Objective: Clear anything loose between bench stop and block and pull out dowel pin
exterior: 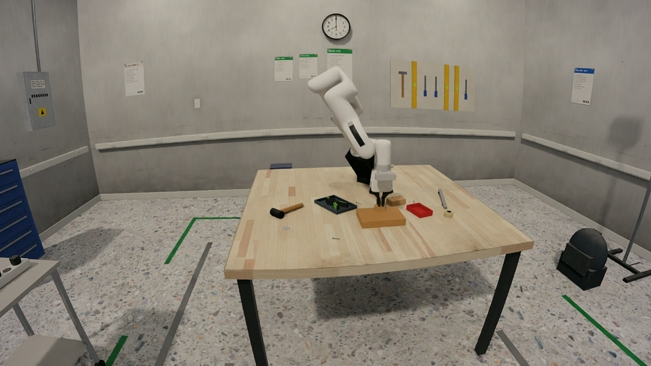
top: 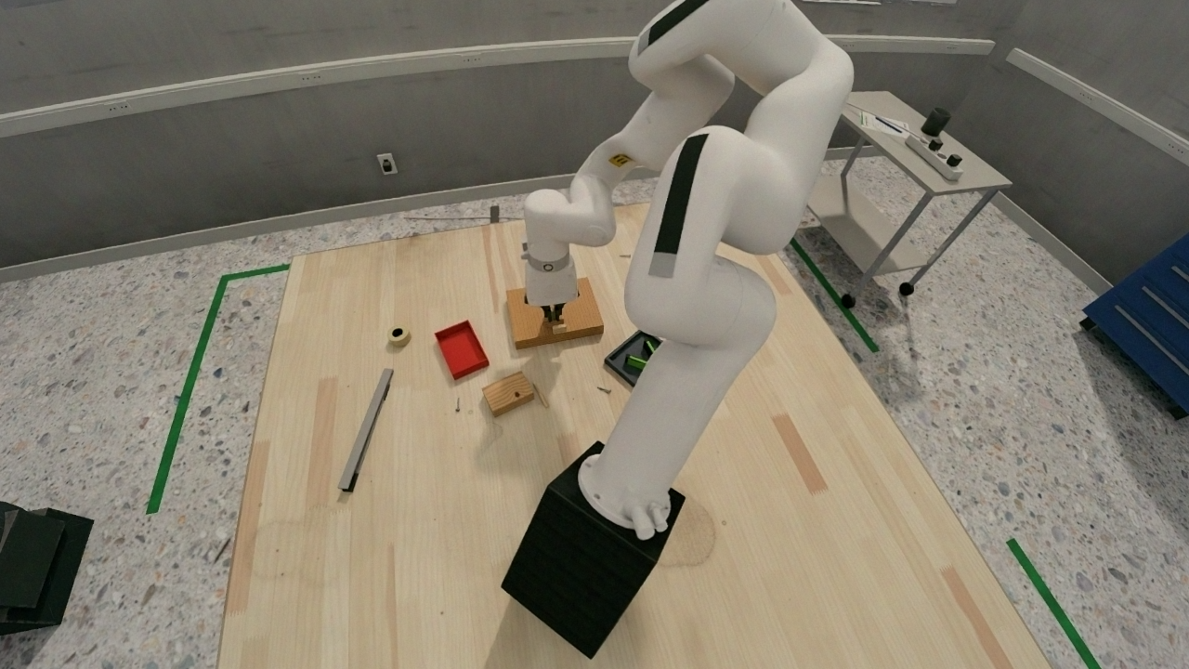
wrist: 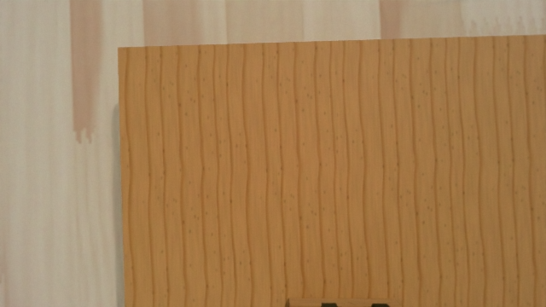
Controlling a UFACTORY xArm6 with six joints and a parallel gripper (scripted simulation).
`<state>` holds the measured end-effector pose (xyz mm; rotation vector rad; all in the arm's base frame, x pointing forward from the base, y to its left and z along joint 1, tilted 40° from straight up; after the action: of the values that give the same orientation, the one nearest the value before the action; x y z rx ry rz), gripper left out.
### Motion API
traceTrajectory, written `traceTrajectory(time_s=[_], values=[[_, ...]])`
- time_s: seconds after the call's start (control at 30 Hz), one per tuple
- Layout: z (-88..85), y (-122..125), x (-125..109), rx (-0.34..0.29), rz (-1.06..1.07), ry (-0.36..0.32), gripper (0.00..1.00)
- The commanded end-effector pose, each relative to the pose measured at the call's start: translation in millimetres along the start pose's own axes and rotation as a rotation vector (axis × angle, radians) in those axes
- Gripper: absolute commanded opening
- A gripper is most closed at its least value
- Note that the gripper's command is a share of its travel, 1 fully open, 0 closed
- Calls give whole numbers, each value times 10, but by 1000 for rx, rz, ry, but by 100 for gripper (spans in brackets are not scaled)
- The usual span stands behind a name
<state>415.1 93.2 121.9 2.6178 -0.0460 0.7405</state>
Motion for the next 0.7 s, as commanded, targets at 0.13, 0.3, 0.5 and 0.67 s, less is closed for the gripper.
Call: traceTrajectory(time_s=[0.13,0.3,0.5,0.67], values=[[-17,-3,8,1,0,2,0],[-29,-3,8,1,0,2,0],[-38,-3,8,1,0,2,0],[-45,-3,8,1,0,2,0]])
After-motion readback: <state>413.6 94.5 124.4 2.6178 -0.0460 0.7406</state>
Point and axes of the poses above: the point where the finger pads meet when closed, its own z axis out along the fingers, its own y axis across the jaws, x = y × z, the point moved 8 cm from there along -z, back along the fingers, and after that the axes turned 9 degrees about z, right-handed, at the moved point
